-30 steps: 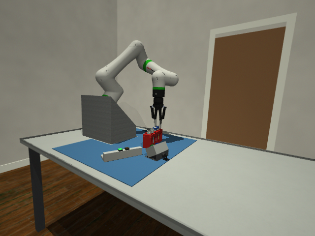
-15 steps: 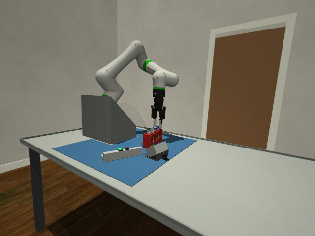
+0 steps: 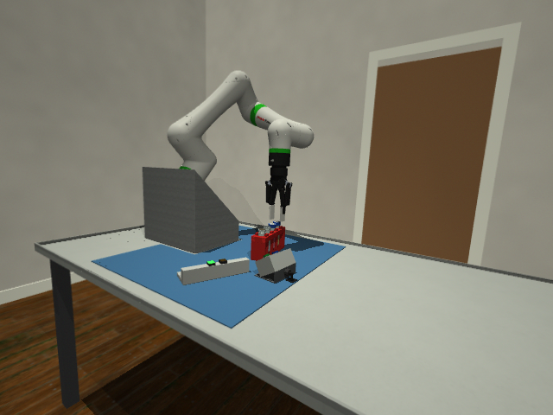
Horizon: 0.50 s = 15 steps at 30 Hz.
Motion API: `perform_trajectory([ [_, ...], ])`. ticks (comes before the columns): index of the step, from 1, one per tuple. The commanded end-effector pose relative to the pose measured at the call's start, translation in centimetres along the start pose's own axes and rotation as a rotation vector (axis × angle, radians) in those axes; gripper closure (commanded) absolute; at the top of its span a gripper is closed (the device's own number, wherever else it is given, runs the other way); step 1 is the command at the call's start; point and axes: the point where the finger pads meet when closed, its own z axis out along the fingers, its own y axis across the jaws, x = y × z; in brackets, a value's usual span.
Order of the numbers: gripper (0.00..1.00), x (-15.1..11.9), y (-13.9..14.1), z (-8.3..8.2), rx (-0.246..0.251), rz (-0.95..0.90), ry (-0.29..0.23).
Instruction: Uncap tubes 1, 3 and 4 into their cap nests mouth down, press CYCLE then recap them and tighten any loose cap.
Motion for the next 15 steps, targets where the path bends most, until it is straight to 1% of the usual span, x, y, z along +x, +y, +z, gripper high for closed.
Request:
perform_trajectory([
  [1,0.65,0.0,0.0,-1.1,0.0,0.0,0.0],
  [5,0.65,0.0,0.0,-2.3,0.0,0.0,0.0],
  [7,0.65,0.0,0.0,-2.3,0.0,0.0,0.0],
  [9,0.65,0.0,0.0,-2.7,0.0,0.0,0.0],
  [10,0.71,0.8,0.0,-2.7,0.0,-0.083,0.0],
  [12,0.71,2.5,-0.1,-2.7,0.0,-0.25,0.0],
  [14,0.71,2.5,-0.1,-2.7,0.0,-0.25,0.0],
  [15,0.71,3.3,-0.1,-2.7,0.0,-0.329,0.0],
])
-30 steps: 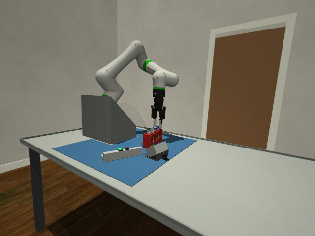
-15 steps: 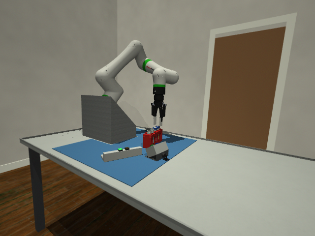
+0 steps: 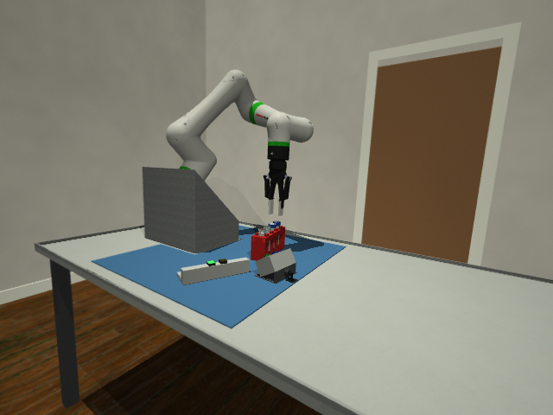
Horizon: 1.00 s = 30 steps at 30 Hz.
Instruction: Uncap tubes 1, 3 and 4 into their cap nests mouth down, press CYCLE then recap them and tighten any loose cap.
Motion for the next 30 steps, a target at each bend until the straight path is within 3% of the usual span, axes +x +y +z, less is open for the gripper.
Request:
perform_trajectory([
  [1,0.71,2.2,0.1,0.0,0.002,-0.251,-0.008],
  [6,0.71,4.7,0.3,0.0,0.002,-0.483,-0.007],
  [9,0.71,4.7,0.3,0.0,0.003,-0.501,-0.008],
  [11,0.71,6.4,0.4,0.0,0.003,-0.668,-0.008],
  [19,0.71,8.9,0.6,0.1,0.004,-0.918,-0.008],
  [23,0.71,11.4,0.7,0.1,0.004,-1.129,-0.005],
  [30,0.71,14.7,0.9,0.1,0.005,-1.147,-0.007],
])
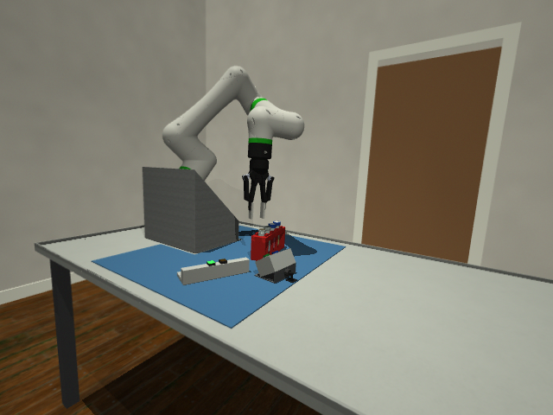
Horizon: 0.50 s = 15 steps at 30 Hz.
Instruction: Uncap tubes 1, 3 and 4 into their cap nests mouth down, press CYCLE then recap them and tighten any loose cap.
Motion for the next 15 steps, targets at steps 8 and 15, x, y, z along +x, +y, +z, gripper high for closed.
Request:
perform_trajectory([
  [8,0.71,3.1,6.6,0.2,0.028,-0.042,-0.008],
  [15,0.71,4.7,10.5,0.3,0.028,-0.042,-0.008],
])
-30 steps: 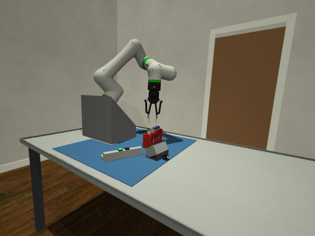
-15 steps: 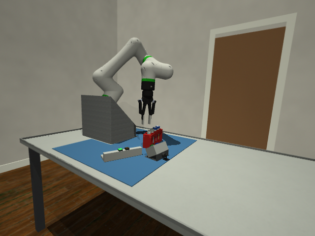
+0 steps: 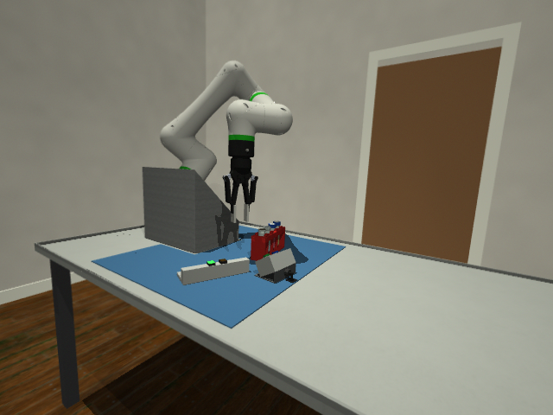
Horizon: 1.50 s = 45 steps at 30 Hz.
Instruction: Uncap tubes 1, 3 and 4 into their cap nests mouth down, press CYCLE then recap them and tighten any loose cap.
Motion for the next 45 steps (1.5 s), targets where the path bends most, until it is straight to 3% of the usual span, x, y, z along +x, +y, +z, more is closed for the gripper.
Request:
perform_trajectory([
  [1,0.71,1.1,2.5,0.0,0.001,-0.001,0.0],
  [13,0.71,4.0,10.3,0.0,0.001,-0.001,0.0],
  [15,0.71,4.0,10.3,0.0,0.001,-0.001,0.0],
  [21,0.71,5.7,15.0,0.0,0.001,-0.001,0.0],
  [28,0.71,5.7,15.0,0.0,0.001,-0.001,0.0],
  [30,0.71,5.7,15.0,1.0,0.001,-0.001,0.0],
  [32,0.71,5.7,15.0,1.0,0.001,-0.001,0.0],
  [45,0.71,5.8,14.9,7.5,0.001,-0.001,0.0],
])
